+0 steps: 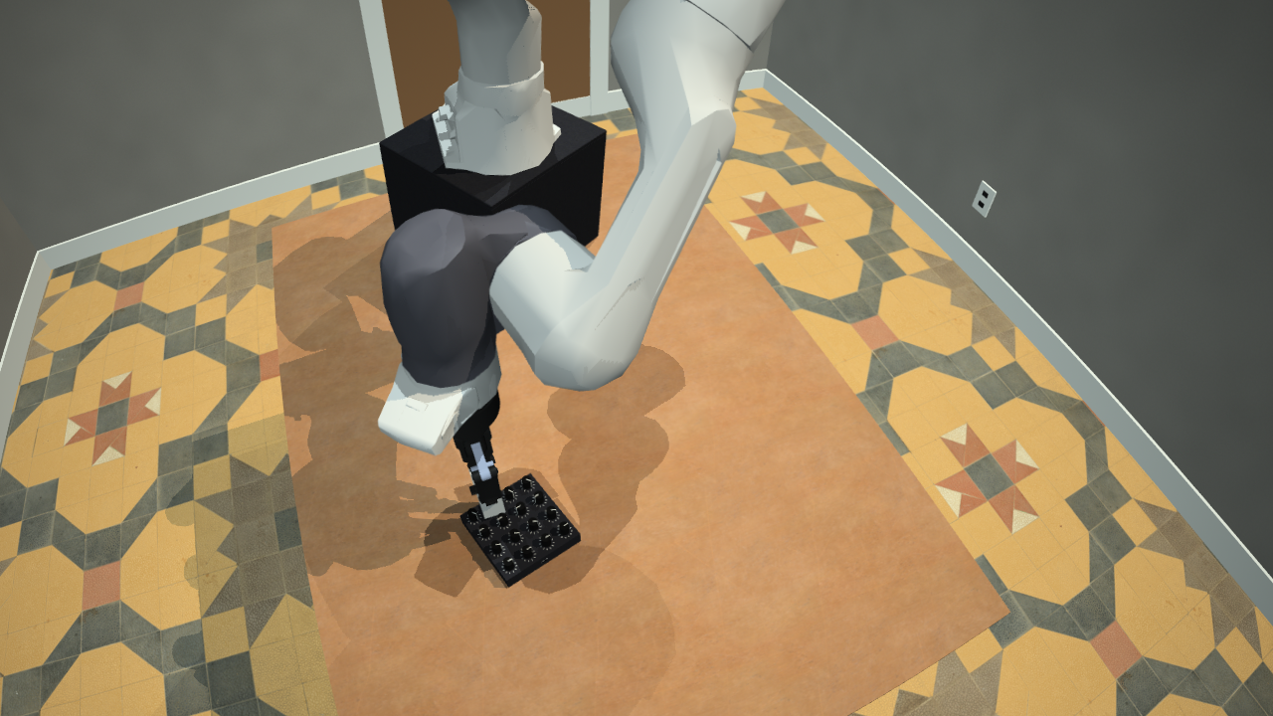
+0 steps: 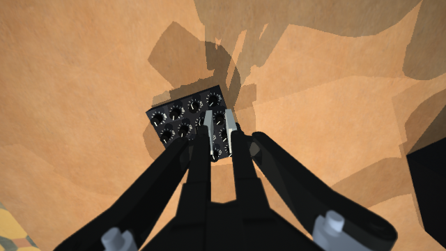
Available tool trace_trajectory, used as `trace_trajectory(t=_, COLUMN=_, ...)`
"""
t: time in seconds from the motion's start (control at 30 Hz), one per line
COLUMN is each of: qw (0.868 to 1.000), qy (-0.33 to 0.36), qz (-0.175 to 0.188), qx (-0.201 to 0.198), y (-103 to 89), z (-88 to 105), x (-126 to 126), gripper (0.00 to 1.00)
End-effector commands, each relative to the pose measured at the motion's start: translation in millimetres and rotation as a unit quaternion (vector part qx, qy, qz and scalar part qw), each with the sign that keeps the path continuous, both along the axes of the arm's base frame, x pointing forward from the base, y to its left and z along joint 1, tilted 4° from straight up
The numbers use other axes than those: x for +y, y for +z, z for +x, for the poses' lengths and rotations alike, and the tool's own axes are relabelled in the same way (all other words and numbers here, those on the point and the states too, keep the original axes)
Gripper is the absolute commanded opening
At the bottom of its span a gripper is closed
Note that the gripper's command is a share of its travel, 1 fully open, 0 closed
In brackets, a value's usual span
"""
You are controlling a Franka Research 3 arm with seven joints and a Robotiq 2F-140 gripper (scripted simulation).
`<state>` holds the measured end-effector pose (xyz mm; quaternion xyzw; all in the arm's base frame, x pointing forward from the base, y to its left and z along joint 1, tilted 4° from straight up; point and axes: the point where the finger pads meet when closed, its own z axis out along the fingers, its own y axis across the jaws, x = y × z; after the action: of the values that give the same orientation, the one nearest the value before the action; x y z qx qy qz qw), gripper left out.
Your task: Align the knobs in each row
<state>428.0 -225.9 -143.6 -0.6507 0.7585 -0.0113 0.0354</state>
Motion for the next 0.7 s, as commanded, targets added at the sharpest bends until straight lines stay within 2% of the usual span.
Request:
trace_trajectory(t=0.0, qw=1.000, qy=0.002, qz=-0.001, qx=-0.001, y=-0.5, z=-0.5, x=-1, gripper=0.12)
trace_trajectory(t=0.3, qw=1.000, qy=0.002, qz=-0.001, qx=-0.001, y=0.8, z=-0.6, x=-1, gripper=0.12)
trace_trajectory(t=0.67, qw=1.000, qy=0.002, qz=-0.001, qx=-0.001, y=21.3, z=-2.0, x=-1, gripper=0.12)
